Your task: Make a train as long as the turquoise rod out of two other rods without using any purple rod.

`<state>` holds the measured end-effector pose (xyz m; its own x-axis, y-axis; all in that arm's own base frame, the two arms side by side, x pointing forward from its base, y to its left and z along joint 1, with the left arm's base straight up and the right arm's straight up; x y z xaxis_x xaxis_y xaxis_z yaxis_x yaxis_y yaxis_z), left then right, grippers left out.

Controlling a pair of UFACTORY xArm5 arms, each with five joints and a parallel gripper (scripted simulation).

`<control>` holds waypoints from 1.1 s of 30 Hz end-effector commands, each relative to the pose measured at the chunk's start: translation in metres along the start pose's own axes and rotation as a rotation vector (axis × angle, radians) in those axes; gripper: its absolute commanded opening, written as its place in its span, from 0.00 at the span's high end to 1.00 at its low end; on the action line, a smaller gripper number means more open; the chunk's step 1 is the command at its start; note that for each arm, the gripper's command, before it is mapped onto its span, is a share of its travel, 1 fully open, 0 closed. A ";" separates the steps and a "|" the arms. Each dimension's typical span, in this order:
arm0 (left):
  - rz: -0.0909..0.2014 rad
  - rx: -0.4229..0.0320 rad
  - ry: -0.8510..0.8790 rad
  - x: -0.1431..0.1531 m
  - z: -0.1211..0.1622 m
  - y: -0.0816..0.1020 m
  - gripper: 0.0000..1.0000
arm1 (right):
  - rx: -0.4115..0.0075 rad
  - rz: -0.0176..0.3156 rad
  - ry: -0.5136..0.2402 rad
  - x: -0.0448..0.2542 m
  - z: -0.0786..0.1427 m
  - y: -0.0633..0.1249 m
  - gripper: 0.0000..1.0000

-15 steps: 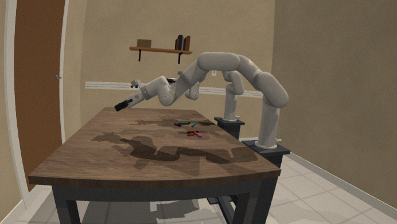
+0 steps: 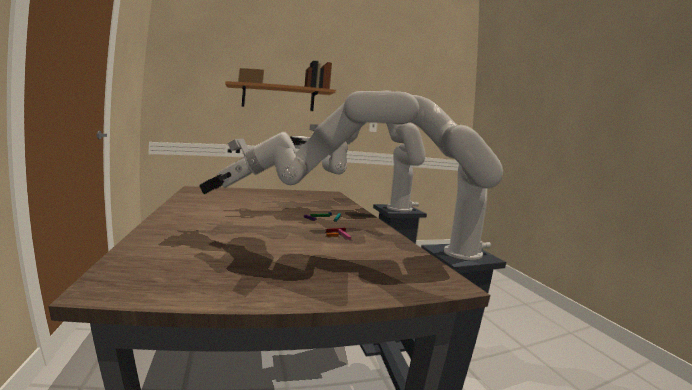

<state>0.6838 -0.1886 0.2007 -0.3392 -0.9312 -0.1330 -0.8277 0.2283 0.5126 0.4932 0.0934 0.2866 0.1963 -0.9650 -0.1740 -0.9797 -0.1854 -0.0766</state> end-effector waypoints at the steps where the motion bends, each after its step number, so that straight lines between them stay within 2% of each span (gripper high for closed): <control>1: -0.001 0.006 0.000 0.000 -0.003 0.001 0.00 | 0.004 -0.001 0.000 0.000 -0.001 0.000 0.00; 4: 0.001 0.004 0.001 0.001 -0.003 0.001 0.00 | 0.003 0.000 0.000 0.000 -0.001 0.000 0.00; 7: 0.024 -0.022 0.019 0.016 -0.006 0.001 0.00 | 0.002 0.002 0.000 0.001 -0.002 -0.001 0.00; 9: 0.057 -0.063 0.045 0.041 -0.010 0.003 0.00 | -0.001 0.006 0.000 0.003 -0.002 -0.001 0.00; 12: 0.117 -0.153 0.095 0.090 -0.017 0.010 0.00 | -0.010 0.019 0.001 0.008 -0.003 -0.003 0.00; 17: 0.175 -0.276 0.149 0.152 -0.021 0.025 0.00 | -0.037 0.060 0.003 0.026 -0.007 -0.007 0.00; 19: 0.175 -0.276 0.149 0.152 -0.021 0.025 0.00 | -0.037 0.060 0.003 0.026 -0.007 -0.007 0.00; 20: 0.195 -0.335 0.171 0.181 -0.022 0.036 0.00 | -0.045 0.072 0.003 0.031 -0.008 -0.008 0.00; 21: 0.204 -0.365 0.181 0.195 -0.022 0.041 0.00 | -0.053 0.085 0.003 0.037 -0.009 -0.009 0.00; 23: 0.211 -0.395 0.190 0.208 -0.022 0.047 0.00 | -0.073 0.115 0.003 0.050 -0.012 -0.011 0.00; 26: 0.224 -0.477 0.212 0.244 -0.021 0.065 0.00 | -0.109 0.169 0.001 0.075 -0.017 -0.013 0.00; 29: 0.228 -0.555 0.229 0.277 -0.018 0.085 0.00 | -0.152 0.235 -0.004 0.104 -0.023 -0.013 0.00; 33: 0.220 -0.659 0.245 0.318 -0.012 0.116 0.00 | -0.219 0.339 -0.018 0.152 -0.034 -0.009 0.00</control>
<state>0.5184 -0.4381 0.2194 -0.3226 -0.9283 0.1847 -0.3542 0.2994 0.8859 0.5231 -0.0217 0.2909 -0.0649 -0.9823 -0.1755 -0.9898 0.0410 0.1363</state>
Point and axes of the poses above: on each arm, the point where the finger pads meet when closed, its own y axis back along the fingers, its own x axis across the jaws, z = x × y, the point moved 10 cm from there along y, back along the fingers, and after that the axes turned 10 degrees about -y, right-handed, at the moved point
